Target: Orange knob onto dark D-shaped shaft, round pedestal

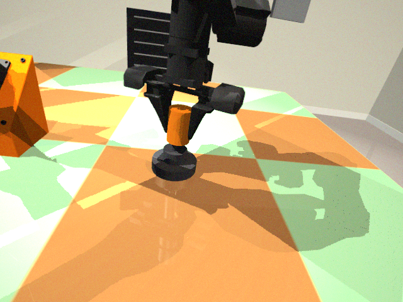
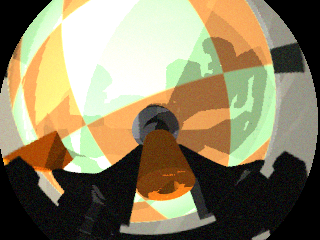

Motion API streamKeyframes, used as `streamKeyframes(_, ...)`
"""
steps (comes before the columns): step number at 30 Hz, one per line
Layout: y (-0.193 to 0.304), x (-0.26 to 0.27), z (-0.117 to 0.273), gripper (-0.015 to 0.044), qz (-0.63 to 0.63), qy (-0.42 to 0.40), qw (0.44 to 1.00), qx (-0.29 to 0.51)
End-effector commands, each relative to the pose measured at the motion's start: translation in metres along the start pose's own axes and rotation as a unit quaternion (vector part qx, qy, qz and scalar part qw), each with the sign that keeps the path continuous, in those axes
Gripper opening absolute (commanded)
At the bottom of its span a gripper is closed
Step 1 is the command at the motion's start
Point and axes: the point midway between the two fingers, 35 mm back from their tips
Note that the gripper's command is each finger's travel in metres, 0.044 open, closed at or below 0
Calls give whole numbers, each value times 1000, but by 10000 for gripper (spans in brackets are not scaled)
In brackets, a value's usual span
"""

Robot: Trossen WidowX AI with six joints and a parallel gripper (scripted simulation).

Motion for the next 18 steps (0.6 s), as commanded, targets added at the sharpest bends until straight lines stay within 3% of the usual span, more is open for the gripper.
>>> streamKeyframes(1,-1,-3,3,0,0,4,1000,-3)
streamKeyframes(18,-2,0,1,0,0,4,1000,-3)
Point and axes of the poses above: the point midway between the two fingers, 35 mm back from their tips, its own z axis back along the fingers, its own x axis across the jaws, y = z × x, and after that the axes turned 7 degrees about -z, right-handed
